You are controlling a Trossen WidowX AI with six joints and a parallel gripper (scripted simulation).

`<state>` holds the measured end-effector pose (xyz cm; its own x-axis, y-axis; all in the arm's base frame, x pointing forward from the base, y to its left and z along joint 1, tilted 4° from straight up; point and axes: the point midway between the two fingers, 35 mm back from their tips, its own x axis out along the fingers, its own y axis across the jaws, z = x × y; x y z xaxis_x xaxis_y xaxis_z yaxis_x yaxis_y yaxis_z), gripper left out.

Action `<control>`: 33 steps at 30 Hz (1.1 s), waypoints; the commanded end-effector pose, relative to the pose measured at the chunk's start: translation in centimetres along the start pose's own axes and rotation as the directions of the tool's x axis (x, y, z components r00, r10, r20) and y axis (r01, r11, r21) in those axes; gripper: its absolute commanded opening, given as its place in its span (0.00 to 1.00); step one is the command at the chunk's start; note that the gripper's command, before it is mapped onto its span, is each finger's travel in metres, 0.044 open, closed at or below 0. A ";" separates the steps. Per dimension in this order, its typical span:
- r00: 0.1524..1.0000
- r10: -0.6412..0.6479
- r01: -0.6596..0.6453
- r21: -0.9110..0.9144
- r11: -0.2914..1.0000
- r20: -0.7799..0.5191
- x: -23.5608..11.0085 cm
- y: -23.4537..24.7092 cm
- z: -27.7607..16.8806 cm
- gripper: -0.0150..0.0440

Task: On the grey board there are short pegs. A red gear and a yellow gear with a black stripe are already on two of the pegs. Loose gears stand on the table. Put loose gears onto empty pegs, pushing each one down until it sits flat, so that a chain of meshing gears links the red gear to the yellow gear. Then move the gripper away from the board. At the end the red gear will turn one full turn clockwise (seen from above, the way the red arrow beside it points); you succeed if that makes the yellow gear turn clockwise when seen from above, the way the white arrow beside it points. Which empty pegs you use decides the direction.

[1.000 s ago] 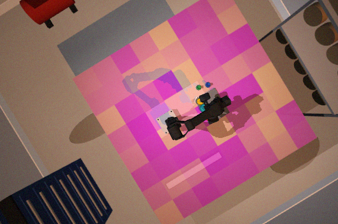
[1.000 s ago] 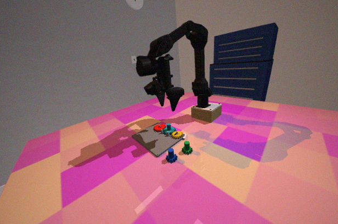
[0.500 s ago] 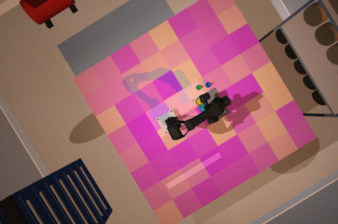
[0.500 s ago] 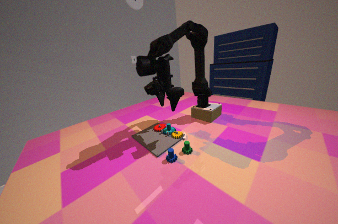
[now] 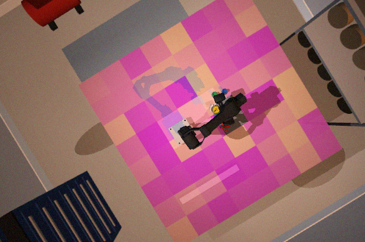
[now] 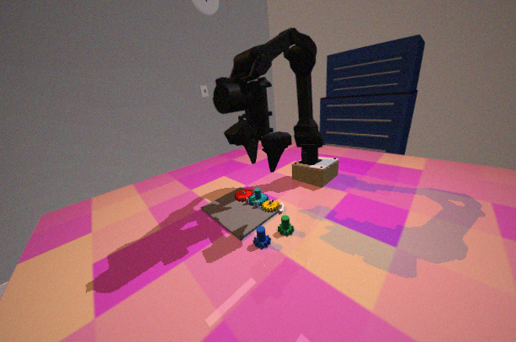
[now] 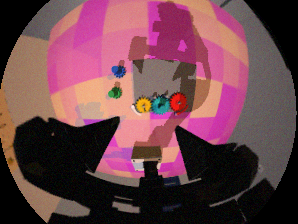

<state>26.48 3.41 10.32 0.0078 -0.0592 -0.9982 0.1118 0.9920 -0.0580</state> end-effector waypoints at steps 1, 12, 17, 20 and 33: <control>1.000 0.010 -0.010 -0.011 1.000 0.003 -0.9 4.6 -0.3 1.00; 1.000 0.020 -0.021 -0.035 0.999 -0.014 -3.2 18.8 -7.7 1.00; 1.000 0.020 -0.020 -0.011 1.000 -0.009 -3.8 21.9 -10.7 1.00; 1.000 0.020 -0.020 -0.011 1.000 -0.009 -3.8 21.9 -10.7 1.00; 1.000 0.020 -0.020 -0.011 1.000 -0.009 -3.8 21.9 -10.7 1.00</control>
<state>18.32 26.51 12.69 0.0024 -0.0390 -0.9992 0.0971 0.9945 -0.0386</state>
